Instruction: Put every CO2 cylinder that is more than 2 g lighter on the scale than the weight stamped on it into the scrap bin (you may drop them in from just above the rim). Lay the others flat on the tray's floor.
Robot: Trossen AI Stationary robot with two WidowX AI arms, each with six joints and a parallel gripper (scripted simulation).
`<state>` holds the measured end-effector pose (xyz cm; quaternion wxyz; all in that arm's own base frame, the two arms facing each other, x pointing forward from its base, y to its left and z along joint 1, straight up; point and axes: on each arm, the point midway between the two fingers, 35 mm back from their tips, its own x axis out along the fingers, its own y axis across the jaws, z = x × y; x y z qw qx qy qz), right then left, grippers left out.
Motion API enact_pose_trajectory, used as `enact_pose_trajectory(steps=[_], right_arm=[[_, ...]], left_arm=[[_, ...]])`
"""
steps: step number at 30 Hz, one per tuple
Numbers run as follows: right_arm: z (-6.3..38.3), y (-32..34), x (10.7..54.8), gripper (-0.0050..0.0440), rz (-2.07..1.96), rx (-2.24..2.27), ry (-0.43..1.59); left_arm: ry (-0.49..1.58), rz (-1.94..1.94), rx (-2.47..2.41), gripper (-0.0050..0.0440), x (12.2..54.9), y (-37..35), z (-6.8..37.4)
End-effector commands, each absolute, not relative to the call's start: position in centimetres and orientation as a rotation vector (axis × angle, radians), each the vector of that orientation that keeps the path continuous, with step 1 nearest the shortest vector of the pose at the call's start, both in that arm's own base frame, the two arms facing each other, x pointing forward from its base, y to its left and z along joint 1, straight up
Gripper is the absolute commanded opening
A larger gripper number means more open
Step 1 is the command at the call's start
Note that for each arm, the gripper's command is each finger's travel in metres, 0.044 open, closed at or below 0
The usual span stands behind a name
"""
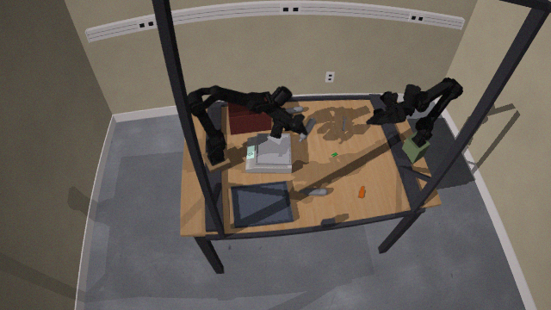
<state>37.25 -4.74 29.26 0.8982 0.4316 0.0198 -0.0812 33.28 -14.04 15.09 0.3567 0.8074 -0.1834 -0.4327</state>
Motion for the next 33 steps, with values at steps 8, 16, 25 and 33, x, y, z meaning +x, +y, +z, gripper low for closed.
enact_pose_trajectory(steps=[8,16,25,33], right_arm=[[31.7,-2.0,34.0,0.044,-0.057,0.431,-0.006],[32.3,-1.0,32.7,0.044,-0.026,0.234,-0.032],[32.8,-0.2,31.7,0.044,-0.004,0.075,-0.059],[32.6,0.1,31.3,0.044,0.004,-0.001,-0.062]], left_arm=[[-0.538,-1.315,2.291,-0.005,35.4,-14.8,17.0],[-0.539,-1.522,2.376,-0.005,35.7,-15.1,16.6],[-0.52,-1.823,2.422,-0.005,35.0,-15.4,15.7],[-0.504,-2.146,2.449,-0.005,34.3,-15.8,14.8]])
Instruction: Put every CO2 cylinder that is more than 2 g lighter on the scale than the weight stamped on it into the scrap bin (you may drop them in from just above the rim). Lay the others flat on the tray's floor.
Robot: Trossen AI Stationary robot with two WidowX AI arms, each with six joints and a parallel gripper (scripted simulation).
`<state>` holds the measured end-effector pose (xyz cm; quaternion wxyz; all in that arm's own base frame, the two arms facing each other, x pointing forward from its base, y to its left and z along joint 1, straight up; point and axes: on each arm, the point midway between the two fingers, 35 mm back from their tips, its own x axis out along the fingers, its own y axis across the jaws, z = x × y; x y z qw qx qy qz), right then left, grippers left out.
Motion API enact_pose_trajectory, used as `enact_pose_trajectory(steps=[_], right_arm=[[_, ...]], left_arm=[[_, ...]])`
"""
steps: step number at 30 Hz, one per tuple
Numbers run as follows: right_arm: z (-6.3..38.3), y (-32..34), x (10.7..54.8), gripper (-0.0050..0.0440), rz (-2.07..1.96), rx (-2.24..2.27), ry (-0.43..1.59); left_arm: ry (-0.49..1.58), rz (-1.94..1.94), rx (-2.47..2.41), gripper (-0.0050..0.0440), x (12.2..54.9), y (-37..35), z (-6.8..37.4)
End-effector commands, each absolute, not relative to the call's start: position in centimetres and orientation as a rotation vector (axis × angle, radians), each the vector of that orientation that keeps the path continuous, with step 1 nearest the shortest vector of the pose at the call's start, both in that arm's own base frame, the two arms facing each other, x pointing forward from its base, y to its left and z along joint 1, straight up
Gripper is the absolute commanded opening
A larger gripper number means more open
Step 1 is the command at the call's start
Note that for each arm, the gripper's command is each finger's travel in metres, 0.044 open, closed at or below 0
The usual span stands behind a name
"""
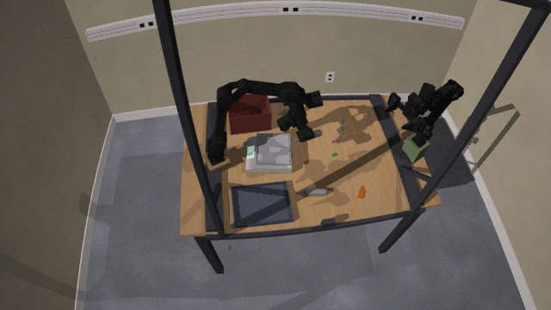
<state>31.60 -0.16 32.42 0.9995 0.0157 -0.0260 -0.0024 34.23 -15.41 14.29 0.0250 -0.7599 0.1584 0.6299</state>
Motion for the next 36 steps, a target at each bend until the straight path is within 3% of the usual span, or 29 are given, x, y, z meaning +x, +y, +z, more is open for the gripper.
enact_pose_trajectory(steps=[1,22,36], right_arm=[[32.6,0.1,31.4,0.044,0.005,-0.003,-0.059],[33.3,-0.5,31.7,0.044,-0.015,-0.005,-0.056],[28.8,-12.6,32.0,0.044,-0.35,0.053,0.353]], left_arm=[[0.447,1.953,-2.183,-0.005,34.2,-15.8,14.7],[0.411,2.002,-2.059,-0.005,32.0,-14.6,14.9],[0.389,2.005,-2.056,-0.005,25.3,-9.8,12.6]])
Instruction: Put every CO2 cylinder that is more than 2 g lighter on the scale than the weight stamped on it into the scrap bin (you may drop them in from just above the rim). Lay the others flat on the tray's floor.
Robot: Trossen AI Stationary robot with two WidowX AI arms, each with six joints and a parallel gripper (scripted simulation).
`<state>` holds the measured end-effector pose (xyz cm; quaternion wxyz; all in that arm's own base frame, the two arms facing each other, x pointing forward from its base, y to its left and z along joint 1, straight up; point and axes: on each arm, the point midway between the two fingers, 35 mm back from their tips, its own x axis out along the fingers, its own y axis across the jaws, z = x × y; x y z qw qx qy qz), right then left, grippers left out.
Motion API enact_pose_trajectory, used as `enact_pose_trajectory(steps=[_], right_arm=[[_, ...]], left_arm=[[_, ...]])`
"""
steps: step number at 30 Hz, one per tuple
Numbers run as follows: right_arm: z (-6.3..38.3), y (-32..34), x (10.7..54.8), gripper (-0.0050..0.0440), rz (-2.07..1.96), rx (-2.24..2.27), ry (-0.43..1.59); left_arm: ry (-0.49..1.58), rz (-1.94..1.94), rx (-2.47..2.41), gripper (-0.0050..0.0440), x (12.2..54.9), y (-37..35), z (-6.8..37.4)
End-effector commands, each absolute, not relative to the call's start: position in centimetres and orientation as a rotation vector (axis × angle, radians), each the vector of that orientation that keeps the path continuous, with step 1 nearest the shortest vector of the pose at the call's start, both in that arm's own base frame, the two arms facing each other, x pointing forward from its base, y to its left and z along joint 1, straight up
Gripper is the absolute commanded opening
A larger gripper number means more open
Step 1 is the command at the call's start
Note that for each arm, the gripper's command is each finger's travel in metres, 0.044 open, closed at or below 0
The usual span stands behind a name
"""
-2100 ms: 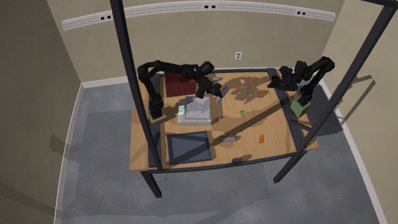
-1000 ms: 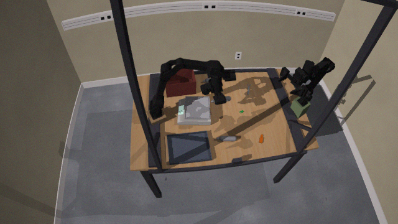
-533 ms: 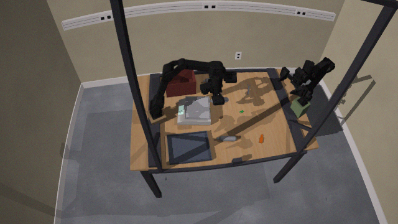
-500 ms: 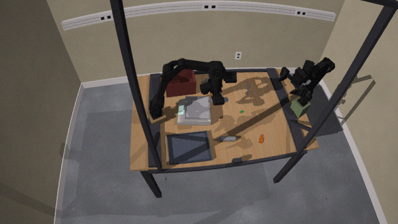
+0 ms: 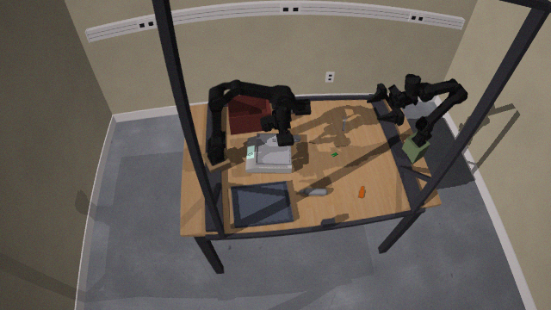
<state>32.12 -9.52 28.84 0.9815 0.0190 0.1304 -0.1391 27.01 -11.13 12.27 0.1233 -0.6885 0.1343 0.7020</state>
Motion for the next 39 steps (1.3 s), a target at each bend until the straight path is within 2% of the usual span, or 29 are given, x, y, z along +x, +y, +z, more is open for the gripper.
enact_pose_trajectory(steps=[1,8,19,31,39], right_arm=[[28.8,-12.6,32.0,0.044,-0.35,0.053,0.353],[26.8,-15.8,30.3,0.044,-0.44,0.112,0.507],[26.5,-16.8,31.1,0.044,-0.458,0.12,0.519],[23.7,-22.1,39.0,0.044,-0.487,0.131,0.513],[22.7,-23.0,40.6,0.044,-0.487,0.131,0.512]], left_arm=[[0.389,2.005,-2.056,-0.005,25.3,-9.8,12.6],[0.355,2.008,-2.062,-0.005,22.9,-8.1,11.8],[0.348,2.018,-2.048,-0.005,22.3,-7.9,11.0],[0.347,2.025,-2.04,-0.005,22.3,-7.9,9.6],[0.348,2.018,-2.048,-0.005,22.5,-7.9,9.8]])
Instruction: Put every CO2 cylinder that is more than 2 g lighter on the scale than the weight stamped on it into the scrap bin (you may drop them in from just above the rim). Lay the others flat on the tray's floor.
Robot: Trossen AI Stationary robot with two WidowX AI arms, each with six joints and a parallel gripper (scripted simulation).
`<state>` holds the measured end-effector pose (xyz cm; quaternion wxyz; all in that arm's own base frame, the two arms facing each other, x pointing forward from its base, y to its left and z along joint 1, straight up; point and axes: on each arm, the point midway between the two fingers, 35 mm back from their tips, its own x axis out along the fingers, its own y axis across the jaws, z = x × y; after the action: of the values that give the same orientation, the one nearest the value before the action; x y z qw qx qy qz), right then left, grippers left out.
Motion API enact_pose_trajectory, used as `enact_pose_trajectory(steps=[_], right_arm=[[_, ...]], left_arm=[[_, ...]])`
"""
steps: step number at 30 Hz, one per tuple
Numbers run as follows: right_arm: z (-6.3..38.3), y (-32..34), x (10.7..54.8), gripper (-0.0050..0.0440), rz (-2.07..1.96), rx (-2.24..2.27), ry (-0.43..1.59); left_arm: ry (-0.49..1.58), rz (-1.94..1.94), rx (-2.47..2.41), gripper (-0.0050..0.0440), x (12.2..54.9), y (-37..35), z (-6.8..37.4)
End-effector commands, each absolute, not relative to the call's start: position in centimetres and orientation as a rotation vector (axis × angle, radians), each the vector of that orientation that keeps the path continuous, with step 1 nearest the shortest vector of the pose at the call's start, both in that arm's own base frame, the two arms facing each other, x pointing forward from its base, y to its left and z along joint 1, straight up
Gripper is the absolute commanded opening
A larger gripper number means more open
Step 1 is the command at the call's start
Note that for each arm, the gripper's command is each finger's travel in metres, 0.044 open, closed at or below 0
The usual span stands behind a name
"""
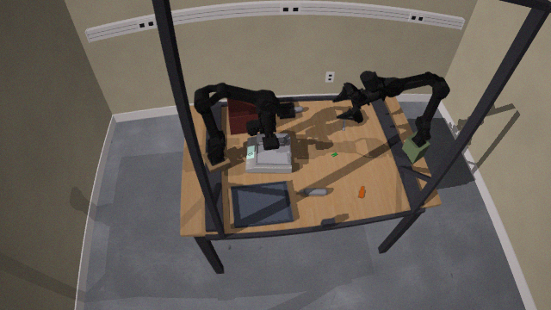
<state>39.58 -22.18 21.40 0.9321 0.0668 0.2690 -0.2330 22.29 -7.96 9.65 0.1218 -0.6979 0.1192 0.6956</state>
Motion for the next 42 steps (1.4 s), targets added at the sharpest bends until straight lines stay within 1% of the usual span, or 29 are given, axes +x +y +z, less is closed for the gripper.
enact_pose_trajectory(steps=[1,14,22,26,37,38,42], right_arm=[[22.6,-23.1,40.7,0.044,-0.488,0.131,0.512],[22.5,-22.8,40.5,0.044,-0.482,0.129,0.516],[22.5,-22.8,40.5,0.044,-0.482,0.129,0.516],[22.5,-22.8,40.5,0.044,-0.482,0.129,0.516],[22.5,-22.8,40.5,0.044,-0.482,0.129,0.516],[22.5,-22.8,40.5,0.044,-0.482,0.129,0.516],[22.5,-22.8,40.5,0.044,-0.482,0.129,0.516]], left_arm=[[0.348,2.018,-2.048,-0.005,22.5,-7.9,9.8],[0.347,2.01,-2.058,-0.005,21.9,-7.7,9.1],[0.343,2.028,-2.037,-0.005,21.7,-7.6,7.1],[0.347,2.006,-2.062,-0.005,22.9,-8.0,7.6],[0.347,2.008,-2.06,-0.005,22.8,-8.0,7.5],[0.35,2.01,-2.058,0.0024,22.6,-8.0,7.5],[0.35,2.01,-2.058,0.012,22.6,-8.0,7.5]])
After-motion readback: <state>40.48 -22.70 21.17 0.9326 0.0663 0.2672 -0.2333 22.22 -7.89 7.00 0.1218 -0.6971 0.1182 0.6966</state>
